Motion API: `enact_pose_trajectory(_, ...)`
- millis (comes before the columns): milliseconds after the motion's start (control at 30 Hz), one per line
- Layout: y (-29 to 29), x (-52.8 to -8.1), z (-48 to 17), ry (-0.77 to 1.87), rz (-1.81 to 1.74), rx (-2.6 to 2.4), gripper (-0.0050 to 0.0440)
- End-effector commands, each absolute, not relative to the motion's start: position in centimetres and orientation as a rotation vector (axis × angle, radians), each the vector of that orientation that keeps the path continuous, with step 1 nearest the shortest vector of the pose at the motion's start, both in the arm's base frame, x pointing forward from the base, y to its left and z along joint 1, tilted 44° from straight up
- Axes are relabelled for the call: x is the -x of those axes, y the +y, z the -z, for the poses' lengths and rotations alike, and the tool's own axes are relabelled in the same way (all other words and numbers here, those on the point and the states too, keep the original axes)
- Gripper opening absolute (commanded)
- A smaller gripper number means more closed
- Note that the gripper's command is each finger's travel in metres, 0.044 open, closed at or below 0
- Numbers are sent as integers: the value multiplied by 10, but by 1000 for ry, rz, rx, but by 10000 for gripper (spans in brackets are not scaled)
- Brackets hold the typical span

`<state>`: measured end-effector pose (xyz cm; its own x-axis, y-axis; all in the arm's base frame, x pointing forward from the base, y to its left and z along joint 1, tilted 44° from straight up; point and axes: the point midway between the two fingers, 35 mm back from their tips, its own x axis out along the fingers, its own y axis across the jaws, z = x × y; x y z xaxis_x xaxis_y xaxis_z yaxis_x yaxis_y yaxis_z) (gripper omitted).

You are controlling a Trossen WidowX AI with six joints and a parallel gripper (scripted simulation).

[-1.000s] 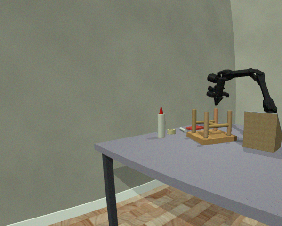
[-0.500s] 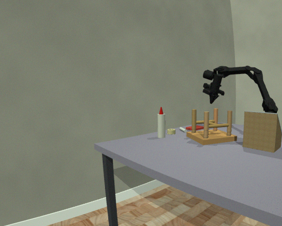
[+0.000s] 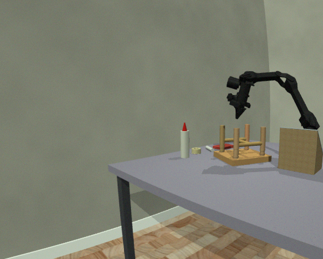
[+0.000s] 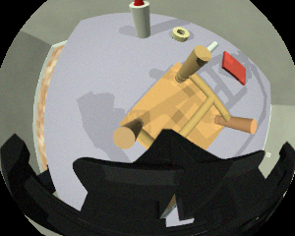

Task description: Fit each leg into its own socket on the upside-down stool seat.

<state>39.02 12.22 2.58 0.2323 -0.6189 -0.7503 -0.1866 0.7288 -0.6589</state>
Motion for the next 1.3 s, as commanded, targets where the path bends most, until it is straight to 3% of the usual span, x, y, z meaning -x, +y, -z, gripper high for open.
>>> enact_pose_trajectory(0, 146, -368, 2, 1390, 278, 818, 0)
enact_pose_trajectory(1267, 128, -360, 34, 1402, 261, 838, 0)
